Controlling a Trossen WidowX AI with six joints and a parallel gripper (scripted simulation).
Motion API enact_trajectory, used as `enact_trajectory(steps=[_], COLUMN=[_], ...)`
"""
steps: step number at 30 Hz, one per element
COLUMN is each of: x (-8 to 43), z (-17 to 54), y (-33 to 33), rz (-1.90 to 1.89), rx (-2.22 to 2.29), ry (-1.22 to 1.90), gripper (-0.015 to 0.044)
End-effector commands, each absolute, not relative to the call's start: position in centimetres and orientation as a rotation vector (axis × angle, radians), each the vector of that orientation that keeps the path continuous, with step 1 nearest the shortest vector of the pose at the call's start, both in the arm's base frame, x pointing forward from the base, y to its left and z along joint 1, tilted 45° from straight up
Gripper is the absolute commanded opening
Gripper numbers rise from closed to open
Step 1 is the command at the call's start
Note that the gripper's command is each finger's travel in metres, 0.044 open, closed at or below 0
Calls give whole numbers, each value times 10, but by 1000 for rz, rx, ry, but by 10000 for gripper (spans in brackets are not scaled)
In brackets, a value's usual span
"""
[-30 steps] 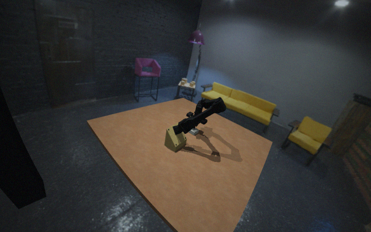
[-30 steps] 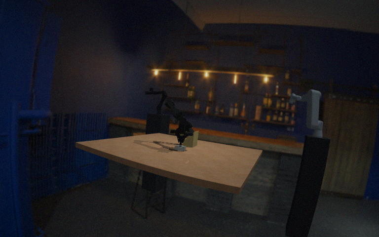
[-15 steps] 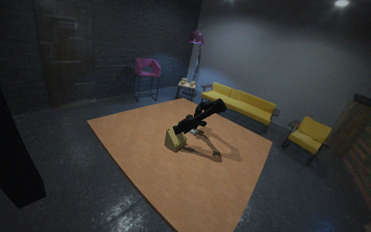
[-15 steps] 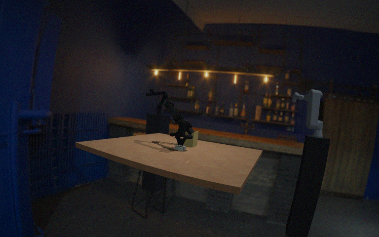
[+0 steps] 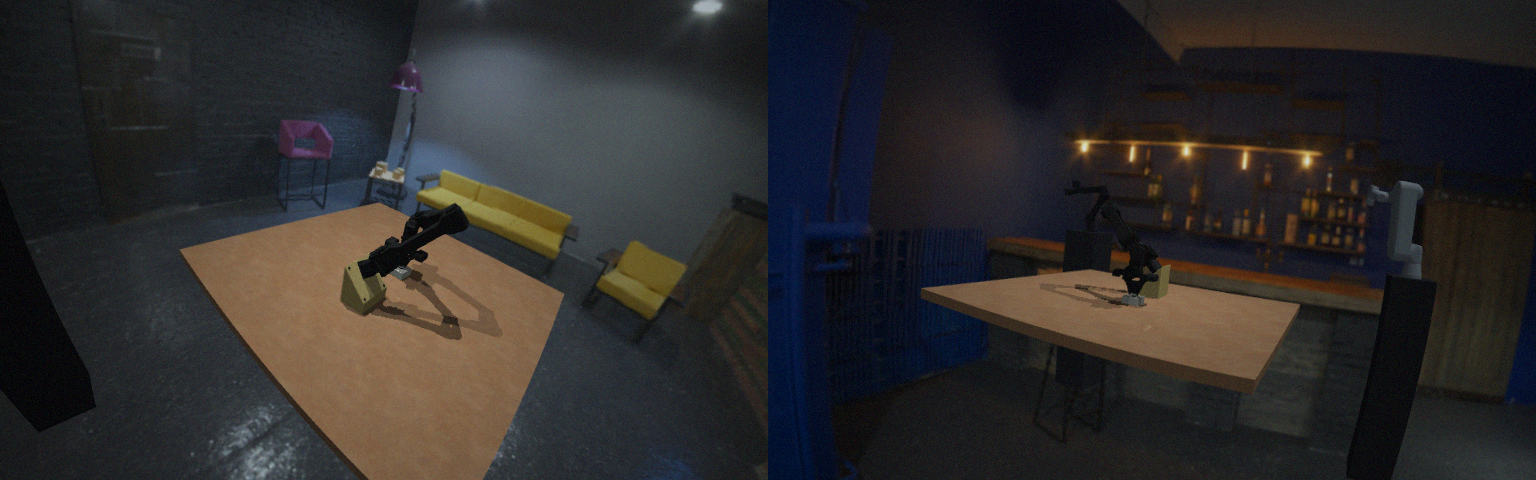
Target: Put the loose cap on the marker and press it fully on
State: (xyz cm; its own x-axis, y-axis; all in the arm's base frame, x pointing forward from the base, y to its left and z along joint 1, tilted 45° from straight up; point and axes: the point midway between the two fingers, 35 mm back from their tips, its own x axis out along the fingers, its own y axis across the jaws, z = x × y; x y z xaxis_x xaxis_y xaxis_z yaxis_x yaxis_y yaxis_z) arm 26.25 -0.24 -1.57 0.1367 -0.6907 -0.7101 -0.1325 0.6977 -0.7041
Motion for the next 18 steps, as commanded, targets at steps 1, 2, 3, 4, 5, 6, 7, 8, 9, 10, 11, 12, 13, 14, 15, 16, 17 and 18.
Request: enact_trajectory(steps=[1,2,3,4,5,6,7,8,9,10,11,12,13,14,15,16,17,18], x=[262,262,262,262,262,262,262,262,262,262,262,262,264,264,264,264,264,264], z=[-16,-16,-16,-16,-16,-16,-16,-16,-16,-16,-16,-16,-15,-15,-15,-15,-15,-15], y=[-5,-5,-5,-5,-5,-5,-5,-5,-5,-5,-5,-5,-3,-3,-3,-3,-3,-3], rz=[-470,-470,-470,-470,-470,-470,-470,-470,-470,-470,-470,-470,-472,-472,-472,-472,-472,-472], rx=[-740,-740,-740,-740,-740,-740,-740,-740,-740,-740,-740,-740,-734,-734,-734,-734,-734,-734], ry=[1405,1405,1405,1405,1405,1405,1405,1405,1405,1405,1405,1404,1391,1391,1391,1391,1391,1391], gripper=[0,0,0,0,0,0,0,0,0,0,0,0,26,53,79,105,131,158])
